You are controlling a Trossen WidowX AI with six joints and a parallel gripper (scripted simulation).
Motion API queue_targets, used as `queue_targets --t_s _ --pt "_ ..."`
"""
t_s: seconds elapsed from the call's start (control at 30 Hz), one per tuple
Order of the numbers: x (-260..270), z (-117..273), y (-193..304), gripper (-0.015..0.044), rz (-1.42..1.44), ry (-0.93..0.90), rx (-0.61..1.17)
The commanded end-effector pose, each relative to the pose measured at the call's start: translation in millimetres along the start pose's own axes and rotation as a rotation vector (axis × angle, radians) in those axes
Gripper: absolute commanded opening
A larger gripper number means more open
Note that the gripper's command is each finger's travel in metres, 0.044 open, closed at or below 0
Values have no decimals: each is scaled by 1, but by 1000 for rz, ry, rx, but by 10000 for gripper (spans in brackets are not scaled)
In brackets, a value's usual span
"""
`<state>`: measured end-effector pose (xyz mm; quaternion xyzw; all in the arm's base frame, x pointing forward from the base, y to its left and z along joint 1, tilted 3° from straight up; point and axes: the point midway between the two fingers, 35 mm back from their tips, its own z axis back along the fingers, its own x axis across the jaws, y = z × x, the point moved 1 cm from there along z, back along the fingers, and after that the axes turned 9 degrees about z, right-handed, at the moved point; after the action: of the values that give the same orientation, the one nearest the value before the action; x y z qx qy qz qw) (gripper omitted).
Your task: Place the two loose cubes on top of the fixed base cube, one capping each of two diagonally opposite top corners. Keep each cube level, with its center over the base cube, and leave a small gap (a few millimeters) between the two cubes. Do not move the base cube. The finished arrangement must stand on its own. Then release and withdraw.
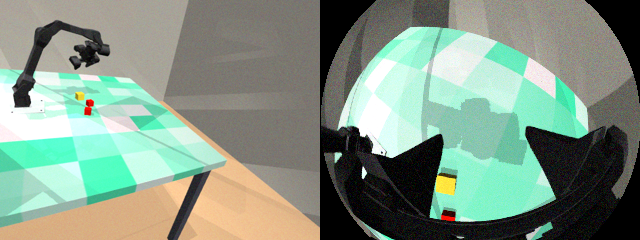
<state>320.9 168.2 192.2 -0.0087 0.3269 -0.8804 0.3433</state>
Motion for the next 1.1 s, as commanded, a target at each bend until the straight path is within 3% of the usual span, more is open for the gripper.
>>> queue_targets --t_s 0.0,0.13,0.17,0.73,0.93,1.07 --pt "1 1 2 374 -5 0 5" --pt "19 21 36 269 -121 9 116" --pt "25 27 46 265 -157 12 149" --pt "179 129 168 265 -836 37 670" --pt "187 132 171 265 -864 37 689" --pt "192 114 185 265 -870 36 686"
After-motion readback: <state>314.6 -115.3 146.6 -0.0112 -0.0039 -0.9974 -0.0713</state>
